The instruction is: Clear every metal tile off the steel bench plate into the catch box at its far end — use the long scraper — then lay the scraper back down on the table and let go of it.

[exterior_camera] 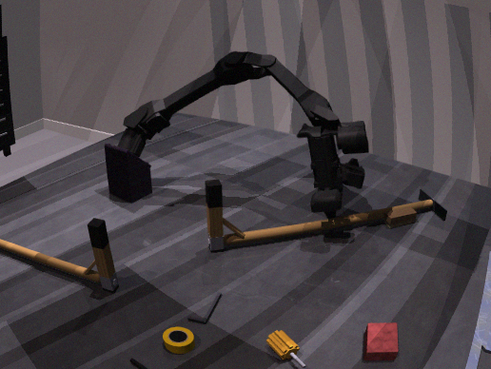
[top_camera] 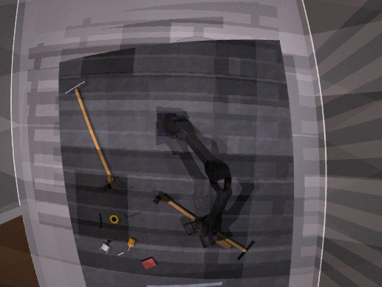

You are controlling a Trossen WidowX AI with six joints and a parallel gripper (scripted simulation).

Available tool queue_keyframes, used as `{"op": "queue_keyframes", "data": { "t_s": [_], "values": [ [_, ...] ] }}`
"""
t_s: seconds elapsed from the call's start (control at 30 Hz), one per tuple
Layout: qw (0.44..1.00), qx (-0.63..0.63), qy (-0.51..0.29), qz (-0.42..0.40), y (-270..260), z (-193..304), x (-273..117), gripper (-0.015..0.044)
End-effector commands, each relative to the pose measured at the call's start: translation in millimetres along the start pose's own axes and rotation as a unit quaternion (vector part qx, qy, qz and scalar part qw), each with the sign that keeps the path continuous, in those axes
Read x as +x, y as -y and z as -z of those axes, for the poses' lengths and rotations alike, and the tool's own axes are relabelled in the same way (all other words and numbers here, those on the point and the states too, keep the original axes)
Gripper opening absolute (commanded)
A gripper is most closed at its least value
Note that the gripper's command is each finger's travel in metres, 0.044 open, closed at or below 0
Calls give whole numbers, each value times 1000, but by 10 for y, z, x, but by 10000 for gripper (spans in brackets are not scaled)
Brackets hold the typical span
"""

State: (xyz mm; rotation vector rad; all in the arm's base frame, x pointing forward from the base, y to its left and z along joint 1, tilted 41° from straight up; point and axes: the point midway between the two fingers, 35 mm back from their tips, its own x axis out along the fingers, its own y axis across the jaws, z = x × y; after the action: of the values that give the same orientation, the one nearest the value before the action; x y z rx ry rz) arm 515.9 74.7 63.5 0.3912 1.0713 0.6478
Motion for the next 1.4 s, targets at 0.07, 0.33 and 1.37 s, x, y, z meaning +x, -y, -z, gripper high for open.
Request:
{"op": "queue_keyframes", "data": {
  "t_s": [0.07, 0.33, 1.37],
  "values": [
    [1000, 1, -1, 2, 89, -23, 21, 0],
    [1000, 0, -1, 2, 159, -61, 31, 0],
    [1000, -2, 2, 0, 333, -202, -16, 0]
  ]
}}
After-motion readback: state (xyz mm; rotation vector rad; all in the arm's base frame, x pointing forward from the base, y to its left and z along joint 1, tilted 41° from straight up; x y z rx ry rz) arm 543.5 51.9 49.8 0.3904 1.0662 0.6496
